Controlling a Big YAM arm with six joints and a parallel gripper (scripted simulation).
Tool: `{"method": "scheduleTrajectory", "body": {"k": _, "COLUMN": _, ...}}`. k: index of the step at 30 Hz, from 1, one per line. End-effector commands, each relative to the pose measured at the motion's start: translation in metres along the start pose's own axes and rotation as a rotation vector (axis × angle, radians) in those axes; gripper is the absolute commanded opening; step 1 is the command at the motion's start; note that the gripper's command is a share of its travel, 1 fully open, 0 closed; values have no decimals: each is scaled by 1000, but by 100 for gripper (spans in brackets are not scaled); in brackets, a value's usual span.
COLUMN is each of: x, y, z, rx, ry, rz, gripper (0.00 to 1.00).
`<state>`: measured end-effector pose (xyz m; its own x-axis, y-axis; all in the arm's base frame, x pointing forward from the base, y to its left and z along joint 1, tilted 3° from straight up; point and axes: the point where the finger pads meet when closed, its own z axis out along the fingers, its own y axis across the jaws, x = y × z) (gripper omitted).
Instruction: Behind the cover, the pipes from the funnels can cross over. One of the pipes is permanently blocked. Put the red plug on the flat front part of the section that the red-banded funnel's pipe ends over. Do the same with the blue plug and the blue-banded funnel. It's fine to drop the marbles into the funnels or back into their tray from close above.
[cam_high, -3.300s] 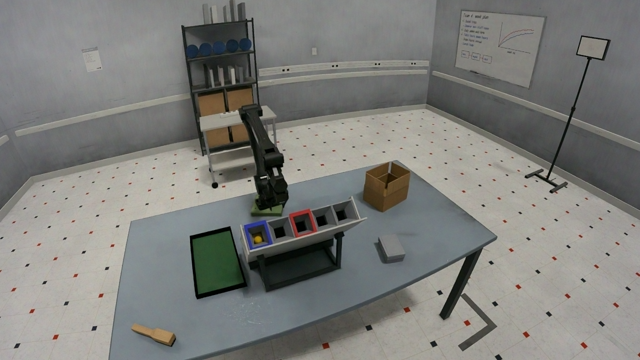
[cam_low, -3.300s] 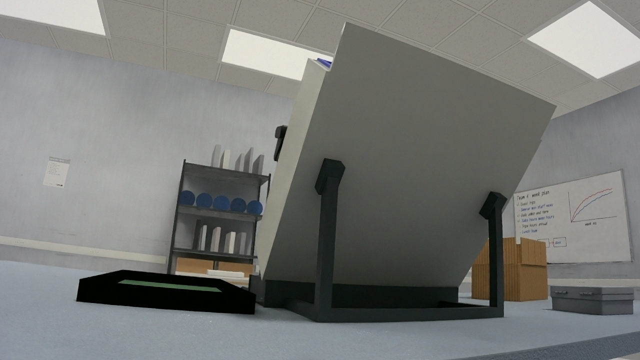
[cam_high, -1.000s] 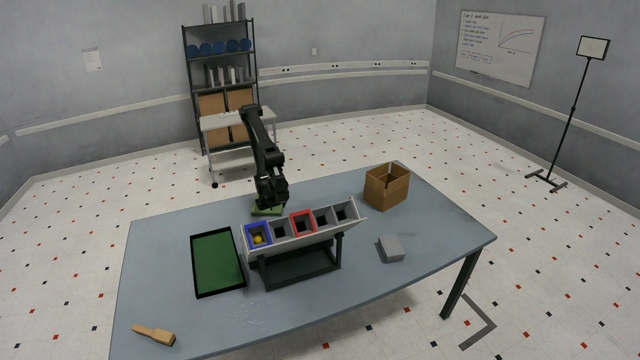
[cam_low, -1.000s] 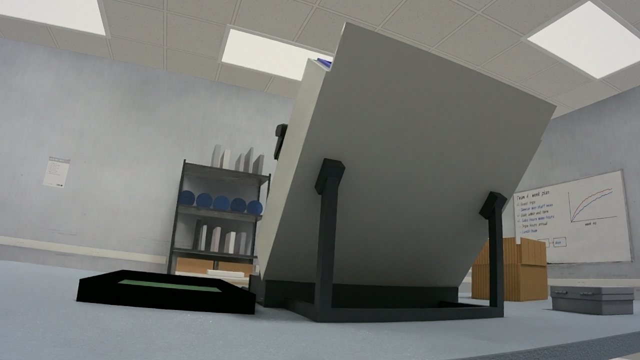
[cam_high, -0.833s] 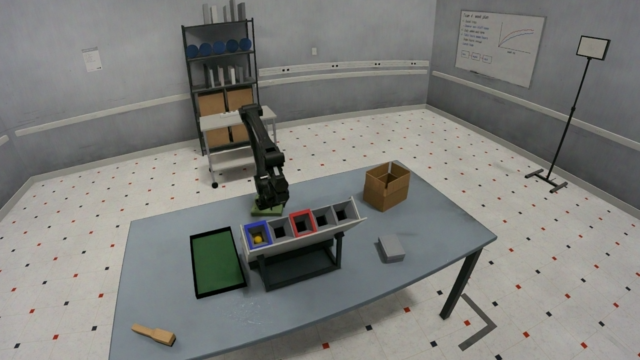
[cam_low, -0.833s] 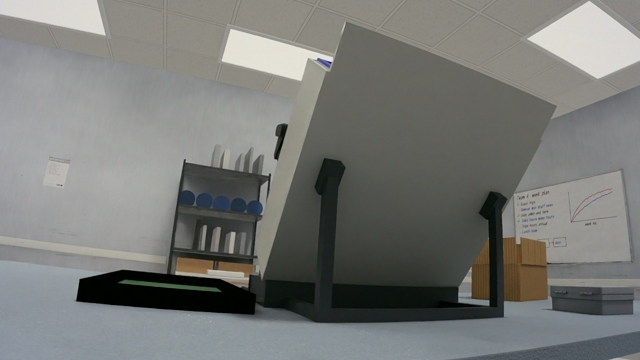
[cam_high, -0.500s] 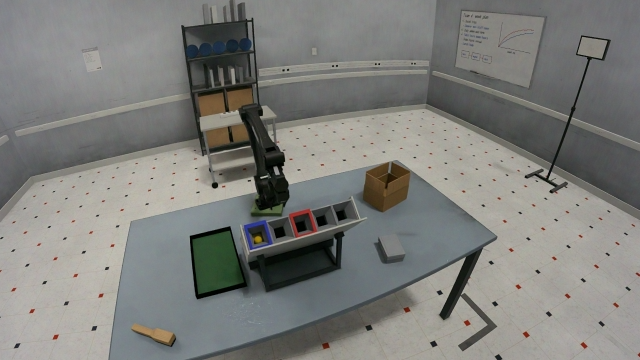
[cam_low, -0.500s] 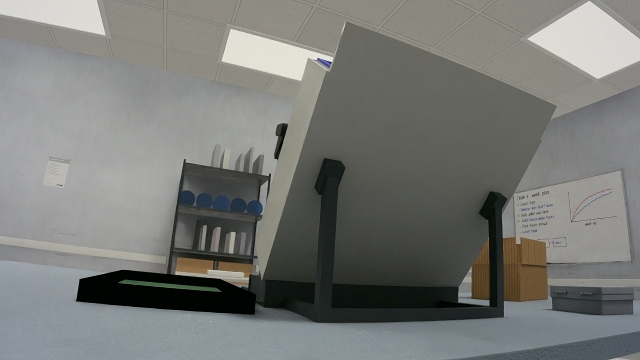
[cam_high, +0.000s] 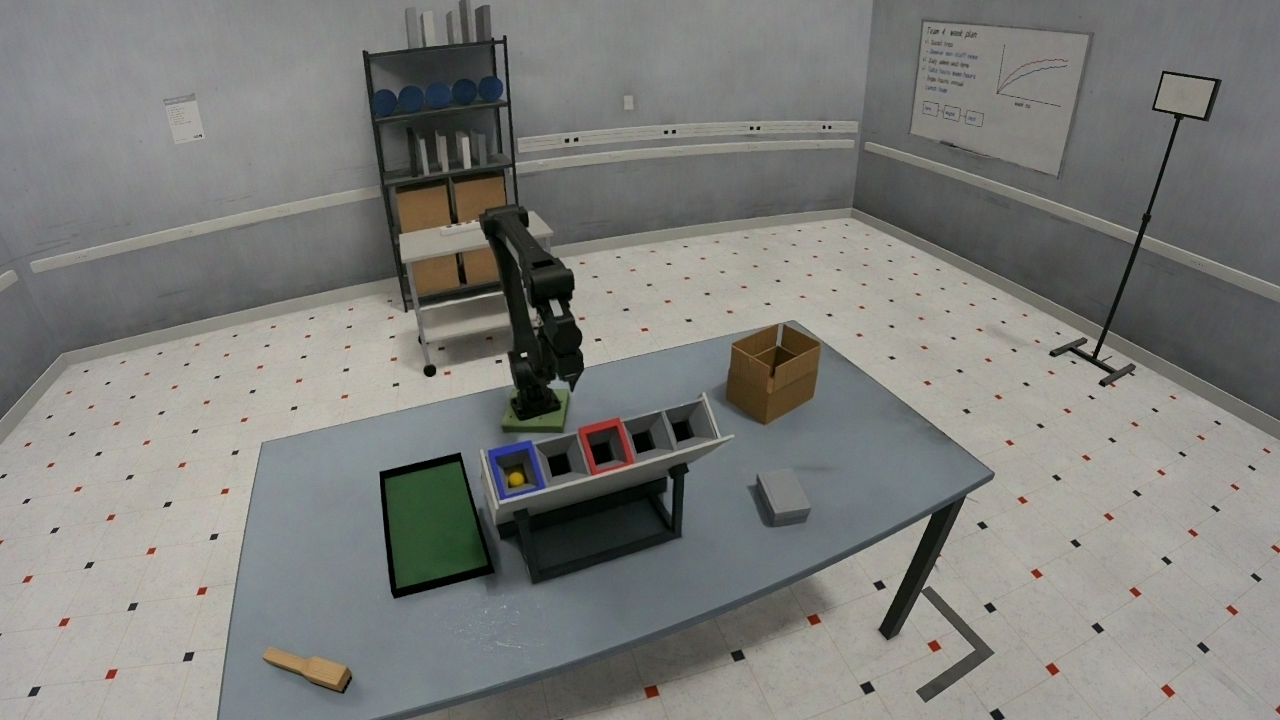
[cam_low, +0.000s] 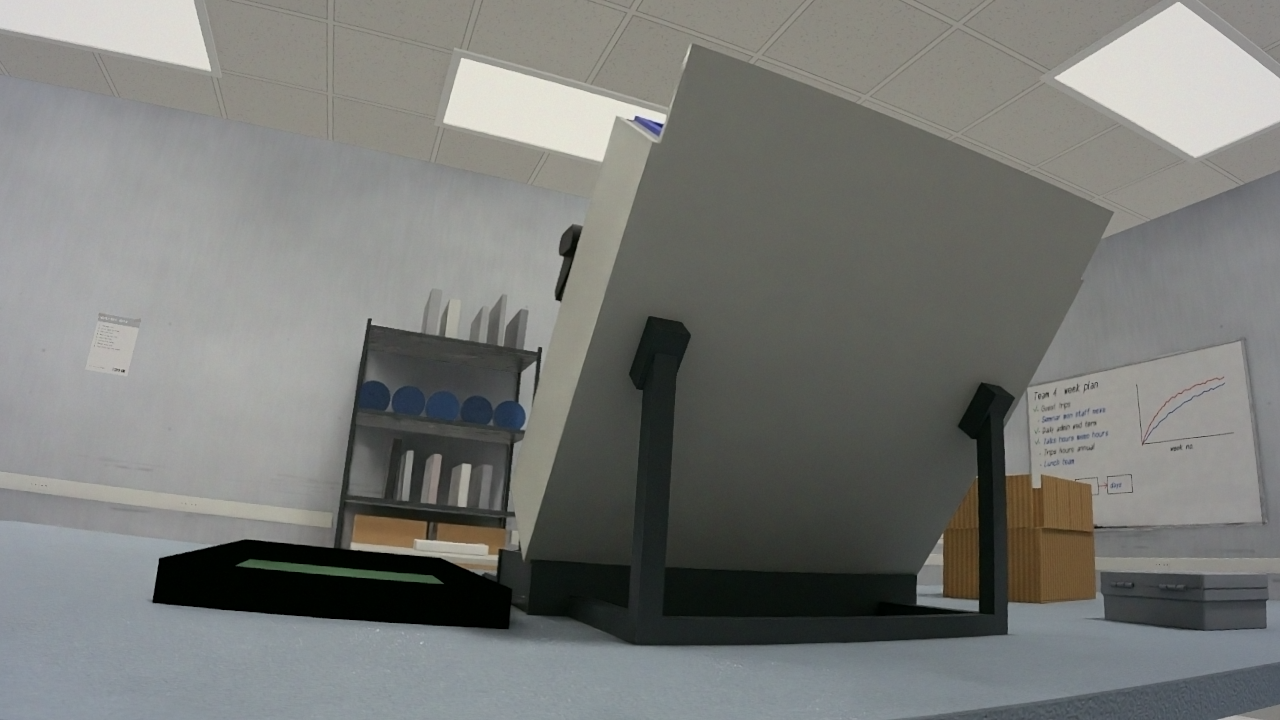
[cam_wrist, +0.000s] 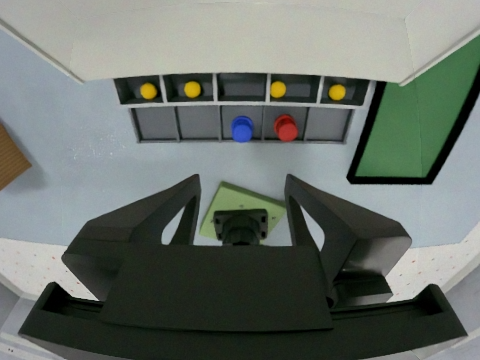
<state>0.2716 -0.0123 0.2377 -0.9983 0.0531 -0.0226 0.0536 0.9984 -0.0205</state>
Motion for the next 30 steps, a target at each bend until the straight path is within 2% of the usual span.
{"method": "scheduleTrajectory", "body": {"k": 1, "x": -21, "y": 1, "z": -33, "rx": -5, "ry": -32, "rz": 5, "gripper": 59}}
{"method": "scheduleTrajectory", "body": {"k": 19, "x": -21, "y": 1, "z": -32, "rx": -5, "ry": -35, "rz": 3, "gripper": 59}}
{"method": "scheduleTrajectory", "body": {"k": 20, "x": -12, "y": 0, "z": -21, "rx": -1, "ry": -17, "rz": 1, "gripper": 59}}
{"method": "scheduleTrajectory", "body": {"k": 30, "x": -12, "y": 0, "z": -21, "rx": -1, "ry": -17, "rz": 1, "gripper": 59}}
